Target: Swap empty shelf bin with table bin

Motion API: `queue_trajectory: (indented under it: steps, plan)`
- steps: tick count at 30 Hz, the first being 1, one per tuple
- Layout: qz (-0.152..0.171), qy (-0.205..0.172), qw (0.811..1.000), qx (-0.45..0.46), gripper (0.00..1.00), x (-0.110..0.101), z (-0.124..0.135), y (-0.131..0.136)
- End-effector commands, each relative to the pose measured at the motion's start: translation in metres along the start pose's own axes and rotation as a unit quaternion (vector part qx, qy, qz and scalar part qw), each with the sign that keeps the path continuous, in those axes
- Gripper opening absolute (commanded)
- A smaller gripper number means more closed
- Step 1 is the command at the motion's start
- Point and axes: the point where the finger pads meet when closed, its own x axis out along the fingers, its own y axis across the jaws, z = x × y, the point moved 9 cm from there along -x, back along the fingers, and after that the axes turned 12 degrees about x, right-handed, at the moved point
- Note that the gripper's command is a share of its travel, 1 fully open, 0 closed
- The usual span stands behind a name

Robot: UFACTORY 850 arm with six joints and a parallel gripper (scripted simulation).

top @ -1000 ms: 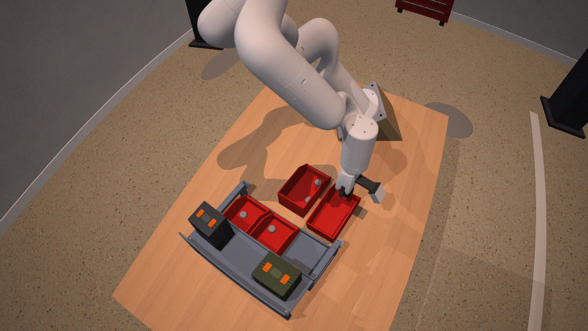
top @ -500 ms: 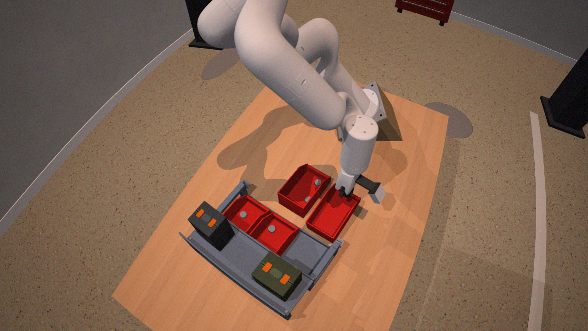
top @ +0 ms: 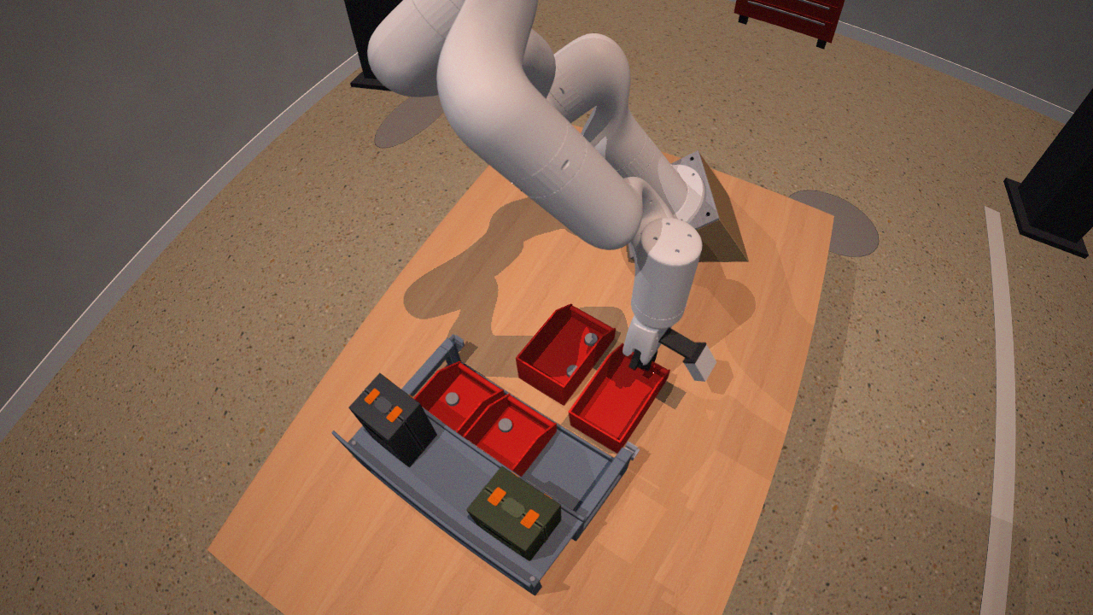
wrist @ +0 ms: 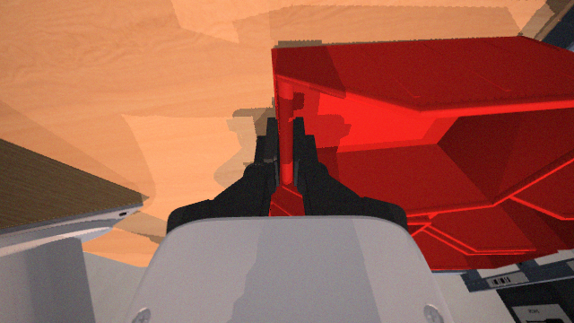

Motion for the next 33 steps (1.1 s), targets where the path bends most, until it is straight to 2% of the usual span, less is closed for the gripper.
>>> queue_trajectory:
  steps: [1,13,31,32,33]
  plan:
    - [0.0,0.001,1.0,0.0,0.0,0.003,0.0,0.0]
    - [0.0,0.001,1.0,0.0,0.0,0.014,0.0,0.0]
    - [0.0,0.001,1.0,0.0,0.0,0.015,0.0,0.0]
    - [0.0,0.001,1.0,0.0,0.95,0.015,0.0,0.0]
    - [0.0,0.001,1.0,0.0,0.95,0.015,0.0,0.0]
